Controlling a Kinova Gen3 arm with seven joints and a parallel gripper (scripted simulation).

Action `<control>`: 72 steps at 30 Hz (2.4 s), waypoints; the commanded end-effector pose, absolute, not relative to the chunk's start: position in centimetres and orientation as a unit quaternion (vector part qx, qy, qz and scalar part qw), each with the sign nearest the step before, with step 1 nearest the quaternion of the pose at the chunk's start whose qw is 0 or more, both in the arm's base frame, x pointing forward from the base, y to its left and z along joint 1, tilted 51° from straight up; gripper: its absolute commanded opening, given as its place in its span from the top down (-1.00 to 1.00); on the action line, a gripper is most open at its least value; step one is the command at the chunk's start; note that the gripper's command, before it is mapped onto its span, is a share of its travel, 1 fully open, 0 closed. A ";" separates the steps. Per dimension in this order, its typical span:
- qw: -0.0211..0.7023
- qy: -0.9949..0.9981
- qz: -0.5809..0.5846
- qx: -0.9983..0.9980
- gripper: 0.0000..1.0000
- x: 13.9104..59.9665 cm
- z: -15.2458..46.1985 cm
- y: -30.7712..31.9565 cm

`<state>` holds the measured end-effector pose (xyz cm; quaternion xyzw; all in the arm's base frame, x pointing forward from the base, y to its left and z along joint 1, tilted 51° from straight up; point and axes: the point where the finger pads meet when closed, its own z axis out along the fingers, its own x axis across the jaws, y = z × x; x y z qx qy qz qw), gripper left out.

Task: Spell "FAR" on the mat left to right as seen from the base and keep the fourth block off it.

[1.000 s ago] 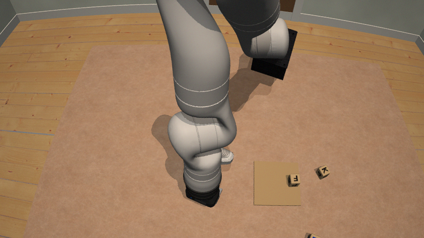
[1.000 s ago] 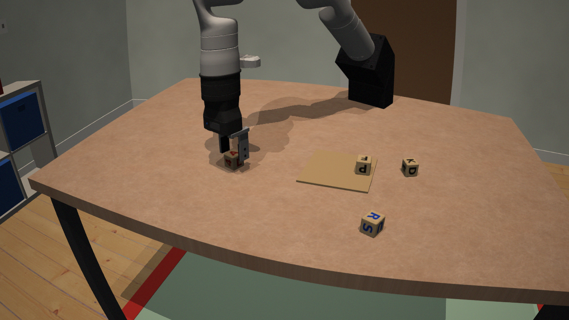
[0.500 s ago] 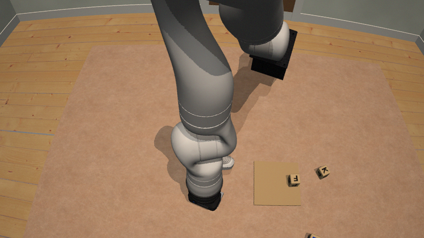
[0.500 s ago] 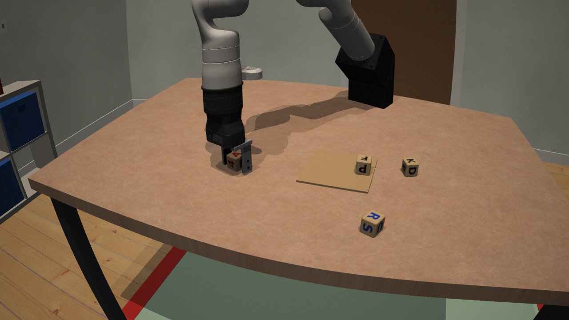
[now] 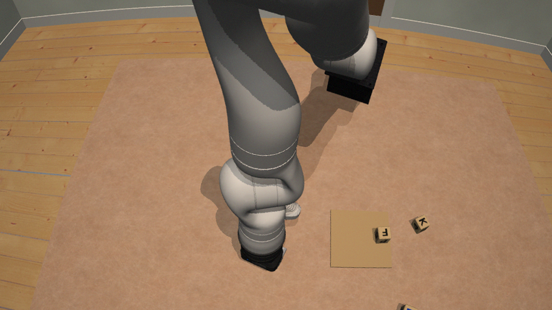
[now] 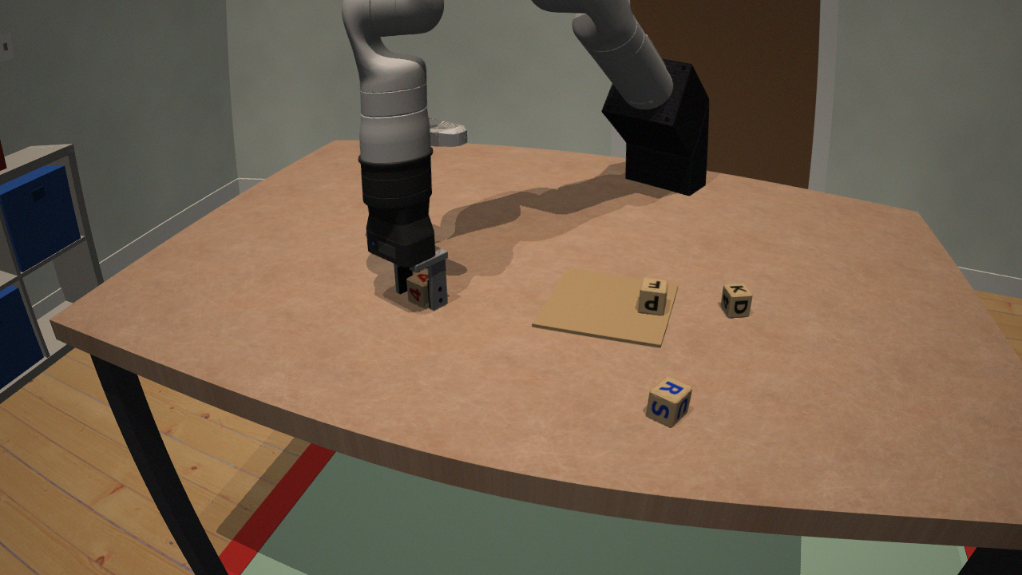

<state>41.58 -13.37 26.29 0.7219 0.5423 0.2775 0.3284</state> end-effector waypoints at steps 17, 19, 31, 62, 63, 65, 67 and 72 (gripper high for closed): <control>0.329 0.542 0.278 0.722 -1.00 41.6 26.3 -13.4; 0.329 0.542 0.278 0.722 -1.00 41.6 26.3 -13.4; 0.329 0.542 0.278 0.722 -0.74 41.6 26.3 -13.4; 0.329 0.542 0.278 0.722 -0.14 41.6 26.3 -13.4; 0.329 0.542 0.278 0.722 -0.14 41.6 26.3 -13.4; 0.329 0.542 0.278 0.722 -0.14 41.6 26.3 -13.4; 0.329 0.542 0.278 0.722 -0.14 41.6 26.3 -13.4; 0.329 0.542 0.278 0.722 -0.14 41.6 26.3 -13.4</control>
